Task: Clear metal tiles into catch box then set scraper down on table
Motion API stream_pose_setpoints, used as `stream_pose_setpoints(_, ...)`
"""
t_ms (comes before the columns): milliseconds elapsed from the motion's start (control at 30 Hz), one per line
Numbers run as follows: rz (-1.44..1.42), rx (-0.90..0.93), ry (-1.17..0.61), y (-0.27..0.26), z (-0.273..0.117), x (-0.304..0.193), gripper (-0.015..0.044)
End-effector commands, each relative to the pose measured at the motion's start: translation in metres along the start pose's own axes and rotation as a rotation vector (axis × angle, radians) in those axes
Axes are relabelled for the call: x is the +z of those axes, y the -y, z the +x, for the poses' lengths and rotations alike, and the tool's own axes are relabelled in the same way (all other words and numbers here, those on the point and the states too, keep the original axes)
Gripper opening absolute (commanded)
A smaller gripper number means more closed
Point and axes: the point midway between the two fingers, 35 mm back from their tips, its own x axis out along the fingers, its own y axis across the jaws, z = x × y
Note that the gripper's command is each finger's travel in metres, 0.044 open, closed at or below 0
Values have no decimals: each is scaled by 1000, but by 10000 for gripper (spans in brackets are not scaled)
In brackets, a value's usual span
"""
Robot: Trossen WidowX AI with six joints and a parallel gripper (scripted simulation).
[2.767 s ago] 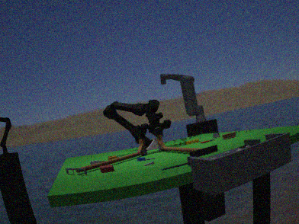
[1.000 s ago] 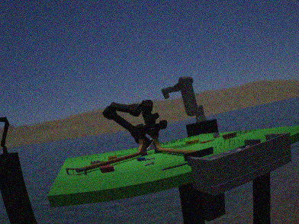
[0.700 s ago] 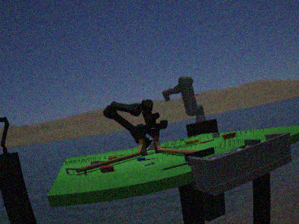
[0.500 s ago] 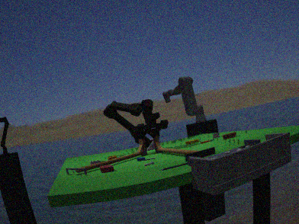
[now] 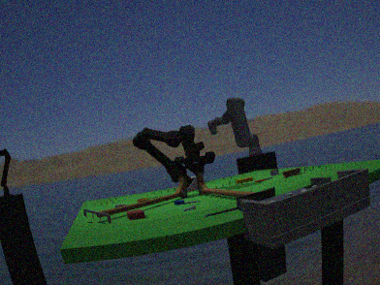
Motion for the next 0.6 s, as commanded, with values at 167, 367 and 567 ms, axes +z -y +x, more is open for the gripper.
stream_pose_setpoints(167, 10, 2, 13, 2, 11, 17, 0)
stream_pose_setpoints(367, 10, 0, 15, 5, 17, 23, 0)
stream_pose_setpoints(567, 10, -2, 16, 10, 22, 28, 0)
